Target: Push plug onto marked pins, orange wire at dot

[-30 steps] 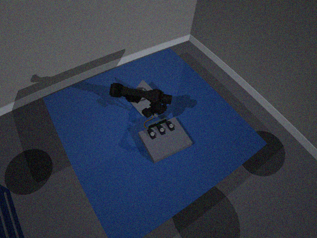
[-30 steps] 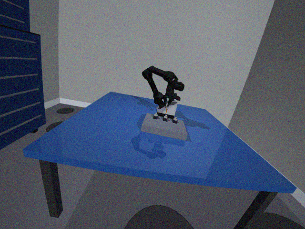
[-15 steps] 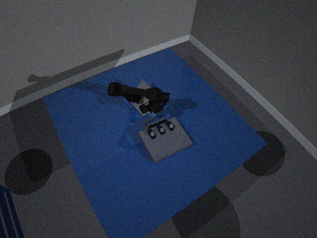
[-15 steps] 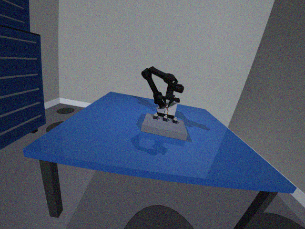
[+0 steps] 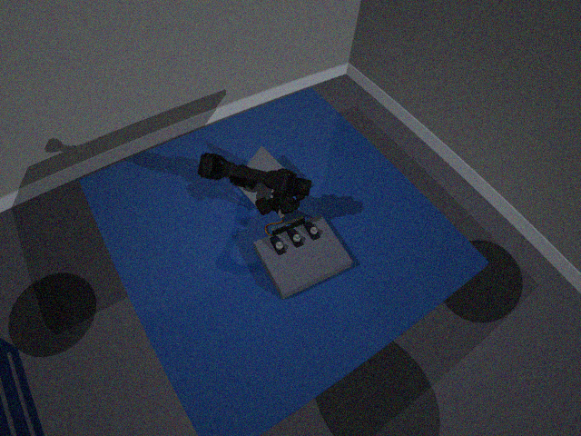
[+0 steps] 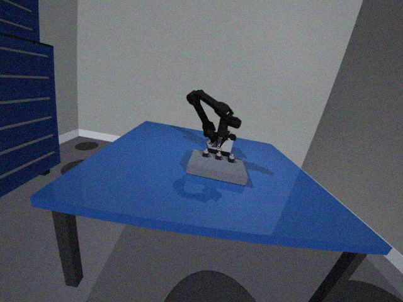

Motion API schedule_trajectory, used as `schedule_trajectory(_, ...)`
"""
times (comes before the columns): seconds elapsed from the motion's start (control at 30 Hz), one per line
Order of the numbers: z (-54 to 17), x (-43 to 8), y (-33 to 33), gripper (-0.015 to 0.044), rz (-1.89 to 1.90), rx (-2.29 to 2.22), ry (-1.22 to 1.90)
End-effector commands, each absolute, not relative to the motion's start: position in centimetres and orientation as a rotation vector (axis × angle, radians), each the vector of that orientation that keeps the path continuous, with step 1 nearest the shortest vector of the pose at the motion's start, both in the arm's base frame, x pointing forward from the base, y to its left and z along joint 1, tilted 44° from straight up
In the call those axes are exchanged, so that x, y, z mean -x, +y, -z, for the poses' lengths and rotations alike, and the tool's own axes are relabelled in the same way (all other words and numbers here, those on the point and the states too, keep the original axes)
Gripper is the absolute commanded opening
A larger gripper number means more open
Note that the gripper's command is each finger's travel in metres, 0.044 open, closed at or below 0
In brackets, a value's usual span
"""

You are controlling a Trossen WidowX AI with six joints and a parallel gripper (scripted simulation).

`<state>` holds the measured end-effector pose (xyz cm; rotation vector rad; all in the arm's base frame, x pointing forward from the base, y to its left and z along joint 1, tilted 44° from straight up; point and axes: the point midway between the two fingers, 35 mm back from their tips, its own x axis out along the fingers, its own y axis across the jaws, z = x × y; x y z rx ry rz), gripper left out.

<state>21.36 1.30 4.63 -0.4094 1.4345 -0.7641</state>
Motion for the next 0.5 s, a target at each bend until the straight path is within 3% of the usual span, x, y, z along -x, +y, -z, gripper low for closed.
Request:
schedule_trajectory(0.0,-5.2,-23.0,1.1,0.0,0.762,0.406,1.422)
schedule_trajectory(0.47,-5.4,-24.3,1.0,0.0,0.762,0.406,1.421)
